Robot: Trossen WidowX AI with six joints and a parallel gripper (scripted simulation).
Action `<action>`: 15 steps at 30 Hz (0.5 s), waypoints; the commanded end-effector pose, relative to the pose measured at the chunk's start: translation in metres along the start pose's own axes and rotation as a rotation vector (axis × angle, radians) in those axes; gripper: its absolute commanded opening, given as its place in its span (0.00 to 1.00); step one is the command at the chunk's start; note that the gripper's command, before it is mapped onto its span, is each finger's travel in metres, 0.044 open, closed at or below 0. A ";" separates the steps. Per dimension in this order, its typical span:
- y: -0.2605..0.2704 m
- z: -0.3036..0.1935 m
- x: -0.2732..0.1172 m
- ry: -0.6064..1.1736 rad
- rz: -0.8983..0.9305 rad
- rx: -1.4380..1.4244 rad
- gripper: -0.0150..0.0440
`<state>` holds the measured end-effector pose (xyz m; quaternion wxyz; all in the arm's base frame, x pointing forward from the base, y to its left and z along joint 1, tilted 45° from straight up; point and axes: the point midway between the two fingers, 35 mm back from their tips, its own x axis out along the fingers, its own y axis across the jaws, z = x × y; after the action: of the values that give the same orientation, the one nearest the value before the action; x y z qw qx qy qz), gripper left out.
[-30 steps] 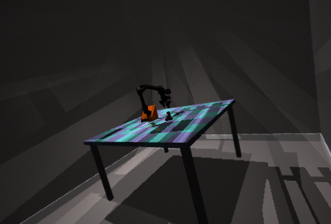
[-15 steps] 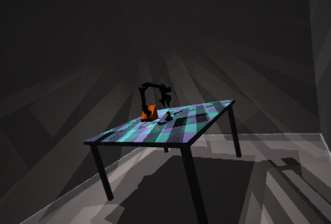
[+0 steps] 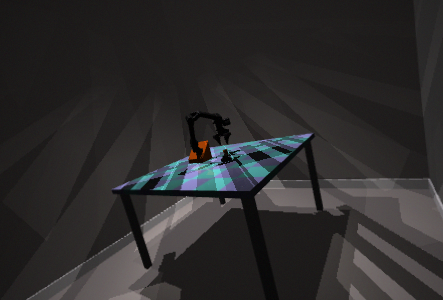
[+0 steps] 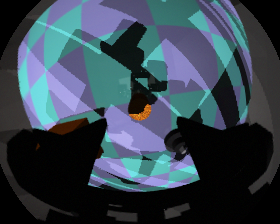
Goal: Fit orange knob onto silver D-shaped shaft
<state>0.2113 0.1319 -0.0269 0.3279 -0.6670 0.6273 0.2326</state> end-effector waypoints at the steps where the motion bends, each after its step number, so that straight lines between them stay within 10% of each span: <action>1: 0.002 -0.003 0.017 0.013 0.006 -0.010 1.00; 15: 0.001 -0.004 0.037 0.013 0.005 -0.010 1.00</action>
<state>0.2131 0.1086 -0.0474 0.3232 -0.6673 0.6293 0.2328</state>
